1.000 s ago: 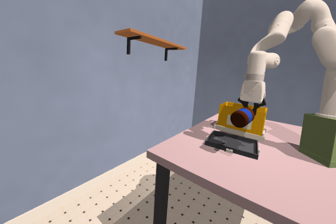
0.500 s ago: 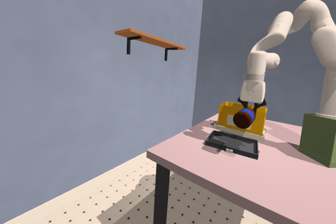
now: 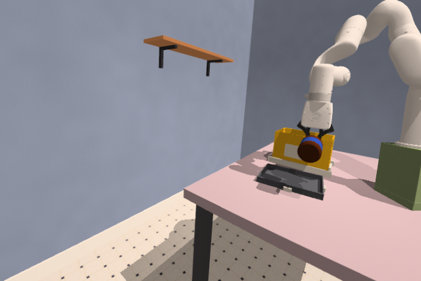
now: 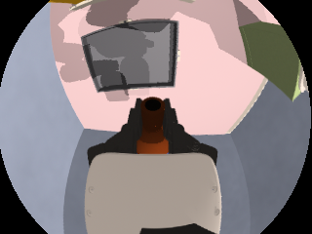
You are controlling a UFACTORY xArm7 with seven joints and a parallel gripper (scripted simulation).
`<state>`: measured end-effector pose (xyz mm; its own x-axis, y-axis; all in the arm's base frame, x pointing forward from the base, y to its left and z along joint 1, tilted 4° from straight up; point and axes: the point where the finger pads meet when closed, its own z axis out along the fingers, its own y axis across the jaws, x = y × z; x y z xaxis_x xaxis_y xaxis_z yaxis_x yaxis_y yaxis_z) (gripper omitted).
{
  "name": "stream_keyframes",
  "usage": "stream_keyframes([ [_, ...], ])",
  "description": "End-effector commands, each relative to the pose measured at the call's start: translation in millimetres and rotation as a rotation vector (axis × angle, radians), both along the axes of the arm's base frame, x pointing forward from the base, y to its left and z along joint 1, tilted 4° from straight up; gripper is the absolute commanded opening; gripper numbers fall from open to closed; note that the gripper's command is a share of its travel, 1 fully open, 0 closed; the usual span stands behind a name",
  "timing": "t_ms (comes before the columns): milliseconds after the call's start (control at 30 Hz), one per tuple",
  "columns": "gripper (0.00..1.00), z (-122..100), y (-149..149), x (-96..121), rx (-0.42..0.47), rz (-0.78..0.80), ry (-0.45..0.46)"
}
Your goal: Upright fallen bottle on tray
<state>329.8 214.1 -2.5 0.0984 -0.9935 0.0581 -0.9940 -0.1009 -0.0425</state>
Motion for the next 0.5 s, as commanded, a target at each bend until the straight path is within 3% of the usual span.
stream_keyframes([
  [0,0.0,1.0,0.9,1.0,0.001,0.007,-0.002],
  [467,0.0,1.0,0.9,1.0,0.001,0.012,-0.002],
])
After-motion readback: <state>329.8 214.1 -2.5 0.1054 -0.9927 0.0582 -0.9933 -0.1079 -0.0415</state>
